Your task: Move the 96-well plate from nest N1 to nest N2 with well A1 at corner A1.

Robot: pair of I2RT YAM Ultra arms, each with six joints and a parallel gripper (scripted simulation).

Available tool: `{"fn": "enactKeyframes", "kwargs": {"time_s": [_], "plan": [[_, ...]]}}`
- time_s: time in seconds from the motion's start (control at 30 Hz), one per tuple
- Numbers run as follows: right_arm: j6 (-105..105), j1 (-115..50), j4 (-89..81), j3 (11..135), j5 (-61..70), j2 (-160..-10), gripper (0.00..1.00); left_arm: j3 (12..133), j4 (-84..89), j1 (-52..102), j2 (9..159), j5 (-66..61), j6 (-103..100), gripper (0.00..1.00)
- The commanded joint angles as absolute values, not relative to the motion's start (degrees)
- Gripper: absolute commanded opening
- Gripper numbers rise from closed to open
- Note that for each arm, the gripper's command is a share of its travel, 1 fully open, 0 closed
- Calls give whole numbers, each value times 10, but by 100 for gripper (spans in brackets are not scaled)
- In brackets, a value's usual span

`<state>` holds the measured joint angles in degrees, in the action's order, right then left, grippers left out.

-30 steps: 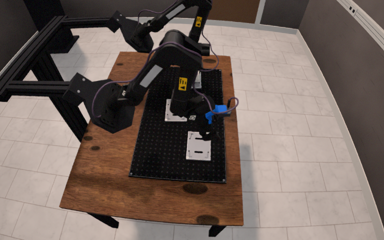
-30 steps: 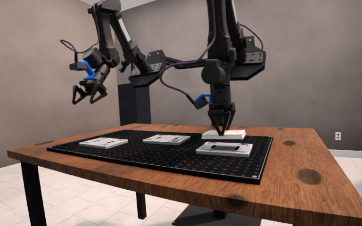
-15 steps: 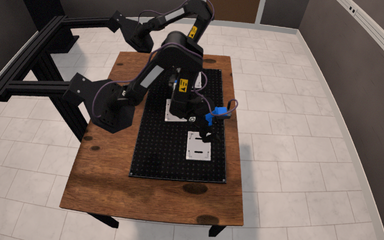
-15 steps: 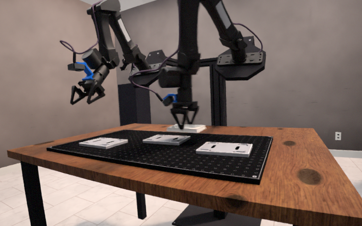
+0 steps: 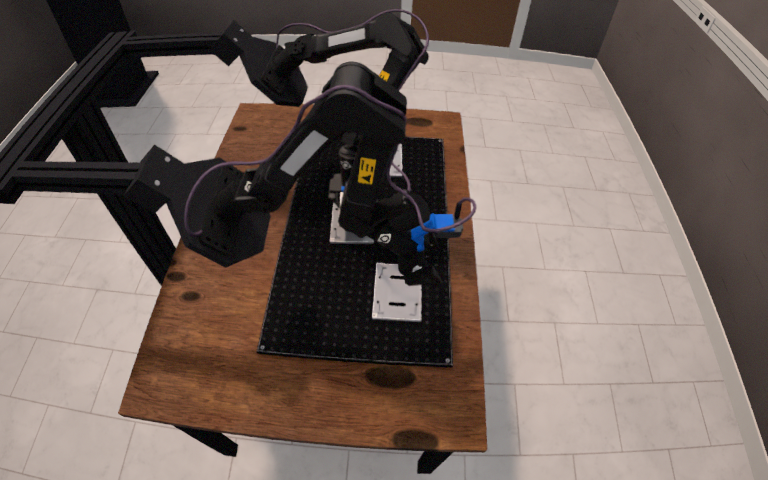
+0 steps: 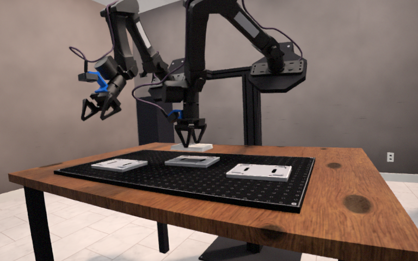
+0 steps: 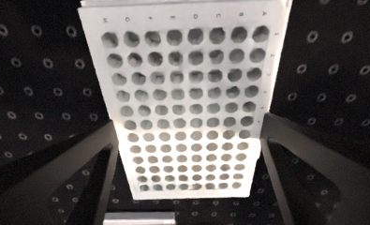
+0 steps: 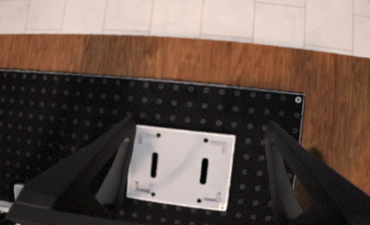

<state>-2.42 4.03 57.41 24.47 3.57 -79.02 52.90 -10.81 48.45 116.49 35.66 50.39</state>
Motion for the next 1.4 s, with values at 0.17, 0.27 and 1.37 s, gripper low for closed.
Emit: {"fn": "enactKeyframes", "kwargs": {"time_s": [0.17,0.27,1.37], "plan": [[-22,46,585,236,33,-796,100,550,-83,497,1177,366,486,78],[-22,46,585,236,33,-796,100,553,-117,492,1190,354,502,78],[-22,46,585,236,33,-796,100,558,-115,478,1205,353,505,78]]}}
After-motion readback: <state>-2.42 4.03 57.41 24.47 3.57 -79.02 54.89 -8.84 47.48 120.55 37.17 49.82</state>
